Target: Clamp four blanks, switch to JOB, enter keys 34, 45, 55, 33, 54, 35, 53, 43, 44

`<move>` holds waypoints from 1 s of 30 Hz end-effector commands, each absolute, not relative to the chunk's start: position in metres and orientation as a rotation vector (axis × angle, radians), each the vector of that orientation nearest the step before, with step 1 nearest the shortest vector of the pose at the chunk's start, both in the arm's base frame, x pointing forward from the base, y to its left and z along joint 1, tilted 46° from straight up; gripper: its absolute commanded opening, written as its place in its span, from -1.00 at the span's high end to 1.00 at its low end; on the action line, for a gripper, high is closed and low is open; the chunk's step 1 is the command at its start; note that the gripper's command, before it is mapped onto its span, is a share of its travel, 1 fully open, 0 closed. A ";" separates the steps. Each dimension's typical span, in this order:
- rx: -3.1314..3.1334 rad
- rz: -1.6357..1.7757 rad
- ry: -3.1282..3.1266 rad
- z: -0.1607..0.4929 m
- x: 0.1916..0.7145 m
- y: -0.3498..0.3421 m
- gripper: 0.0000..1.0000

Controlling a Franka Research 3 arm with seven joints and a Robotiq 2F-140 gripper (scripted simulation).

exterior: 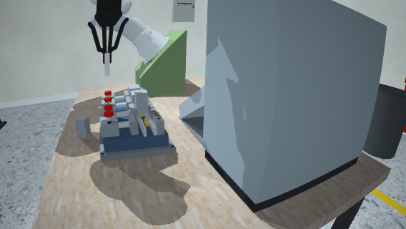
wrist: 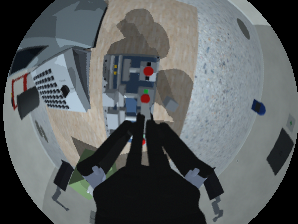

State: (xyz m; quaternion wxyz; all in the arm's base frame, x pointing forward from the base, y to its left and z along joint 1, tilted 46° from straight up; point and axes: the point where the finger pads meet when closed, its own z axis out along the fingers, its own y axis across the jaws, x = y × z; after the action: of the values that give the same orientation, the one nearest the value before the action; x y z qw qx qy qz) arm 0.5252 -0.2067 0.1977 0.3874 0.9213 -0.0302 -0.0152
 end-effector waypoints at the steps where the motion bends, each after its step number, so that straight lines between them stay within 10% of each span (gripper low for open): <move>1: 2.337 -0.065 -0.082 0.208 0.520 -0.199 1.00; 30: 2.314 -0.258 0.430 0.278 0.498 -0.239 1.00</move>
State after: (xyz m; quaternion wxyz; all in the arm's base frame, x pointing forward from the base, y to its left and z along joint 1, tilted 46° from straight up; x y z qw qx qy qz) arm 0.5065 -0.2292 0.2689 0.3872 0.9184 0.0629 -0.0506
